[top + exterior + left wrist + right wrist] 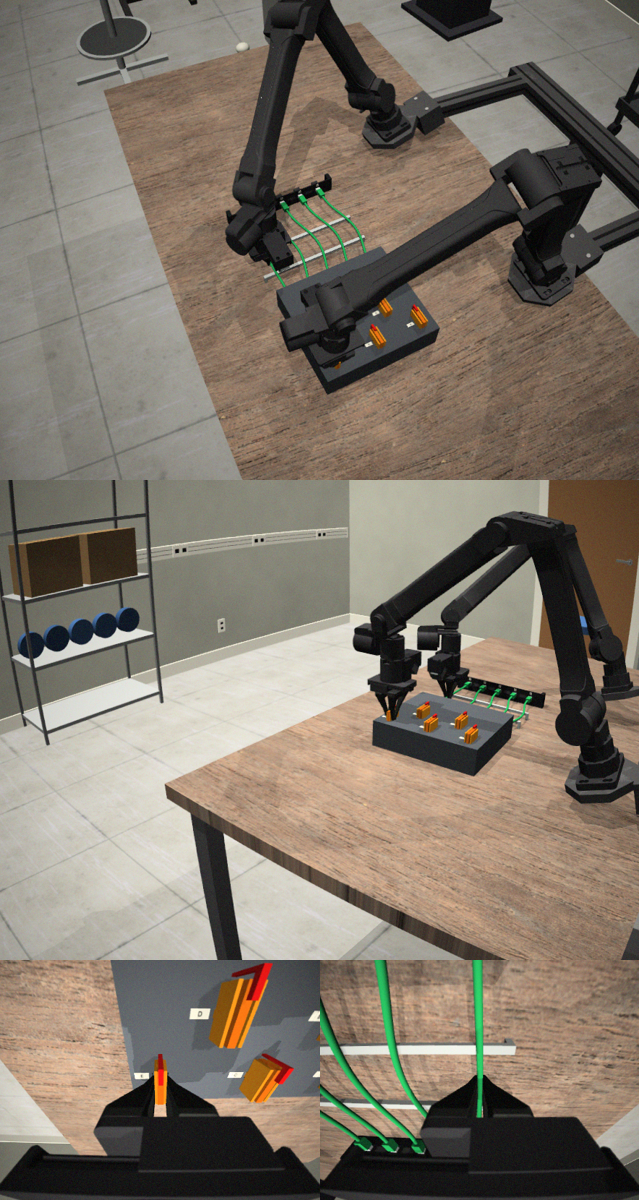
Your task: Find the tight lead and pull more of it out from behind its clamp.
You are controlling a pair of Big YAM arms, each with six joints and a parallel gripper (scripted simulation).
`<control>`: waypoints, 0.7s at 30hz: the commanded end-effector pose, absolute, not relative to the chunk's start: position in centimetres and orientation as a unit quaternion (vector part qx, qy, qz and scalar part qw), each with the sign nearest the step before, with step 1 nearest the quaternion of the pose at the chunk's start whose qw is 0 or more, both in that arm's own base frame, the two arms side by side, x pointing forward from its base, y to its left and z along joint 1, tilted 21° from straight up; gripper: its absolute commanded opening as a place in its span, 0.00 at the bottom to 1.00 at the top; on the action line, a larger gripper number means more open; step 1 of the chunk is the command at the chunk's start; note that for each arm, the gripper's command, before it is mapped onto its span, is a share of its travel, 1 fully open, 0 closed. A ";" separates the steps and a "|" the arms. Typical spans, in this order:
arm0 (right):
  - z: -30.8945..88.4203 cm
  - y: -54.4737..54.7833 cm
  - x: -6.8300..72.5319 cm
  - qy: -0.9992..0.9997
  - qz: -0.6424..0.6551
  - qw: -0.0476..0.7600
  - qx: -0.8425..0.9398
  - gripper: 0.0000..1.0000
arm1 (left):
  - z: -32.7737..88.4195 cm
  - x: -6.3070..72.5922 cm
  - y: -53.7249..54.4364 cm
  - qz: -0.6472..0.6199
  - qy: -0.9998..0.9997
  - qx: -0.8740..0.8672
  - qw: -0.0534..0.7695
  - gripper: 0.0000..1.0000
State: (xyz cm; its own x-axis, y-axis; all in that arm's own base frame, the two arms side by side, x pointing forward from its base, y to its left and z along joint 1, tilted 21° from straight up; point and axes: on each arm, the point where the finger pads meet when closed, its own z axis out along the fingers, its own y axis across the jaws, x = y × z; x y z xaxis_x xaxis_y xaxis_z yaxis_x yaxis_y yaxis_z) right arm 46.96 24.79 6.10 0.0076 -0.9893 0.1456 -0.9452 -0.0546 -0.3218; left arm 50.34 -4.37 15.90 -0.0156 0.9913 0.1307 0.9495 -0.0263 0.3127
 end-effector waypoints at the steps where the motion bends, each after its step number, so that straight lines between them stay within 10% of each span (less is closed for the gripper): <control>1: 6.9 25.2 47.2 0.683 -0.169 0.078 -0.707 0.00 | 20.8 51.0 -5.4 0.184 0.687 0.696 0.099 0.05; 21: 6.9 25.2 47.2 0.683 -0.169 0.078 -0.707 0.00 | 22.4 52.3 -5.7 0.205 0.677 0.695 0.129 0.05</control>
